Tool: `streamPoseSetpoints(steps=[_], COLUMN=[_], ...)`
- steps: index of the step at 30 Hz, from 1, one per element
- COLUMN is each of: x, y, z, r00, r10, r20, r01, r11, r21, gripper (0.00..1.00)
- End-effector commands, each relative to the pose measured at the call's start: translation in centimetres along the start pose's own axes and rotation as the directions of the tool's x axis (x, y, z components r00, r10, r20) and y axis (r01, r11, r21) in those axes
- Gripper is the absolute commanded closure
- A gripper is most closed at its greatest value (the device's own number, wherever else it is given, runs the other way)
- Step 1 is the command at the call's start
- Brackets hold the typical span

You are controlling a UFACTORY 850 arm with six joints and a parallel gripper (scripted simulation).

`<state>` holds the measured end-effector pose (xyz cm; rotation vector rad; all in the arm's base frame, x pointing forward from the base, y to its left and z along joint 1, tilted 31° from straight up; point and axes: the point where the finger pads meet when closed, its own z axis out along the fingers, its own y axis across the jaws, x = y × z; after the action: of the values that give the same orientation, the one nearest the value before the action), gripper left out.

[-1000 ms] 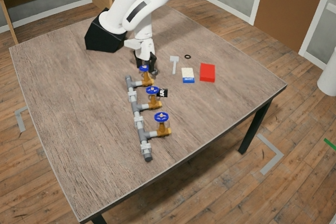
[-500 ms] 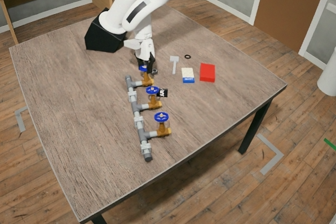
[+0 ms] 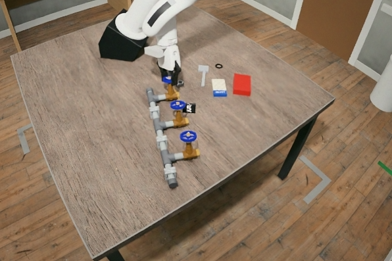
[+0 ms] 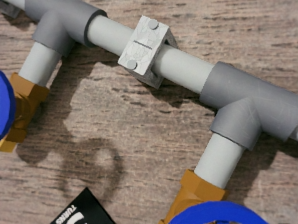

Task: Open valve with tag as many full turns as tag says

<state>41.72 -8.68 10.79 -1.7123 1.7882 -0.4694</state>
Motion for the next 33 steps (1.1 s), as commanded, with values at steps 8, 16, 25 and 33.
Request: streamPoseSetpoints(steps=[8,16,25,33], x=[0.02,0.02,0.02,0.02], y=[-0.04,-0.04,-0.04,-0.04], z=[0.00,0.00,0.00,0.00], r00=[1.000,0.990,0.929,0.721], r10=[-0.017,-0.140,-0.370,-0.693], r20=[0.000,0.000,-0.001,0.001], r01=[0.017,0.140,0.370,0.693], r11=[1.000,0.990,0.929,0.721], r21=[0.001,0.001,0.001,0.000], gripper=[1.00,1.00,1.00,1.00])
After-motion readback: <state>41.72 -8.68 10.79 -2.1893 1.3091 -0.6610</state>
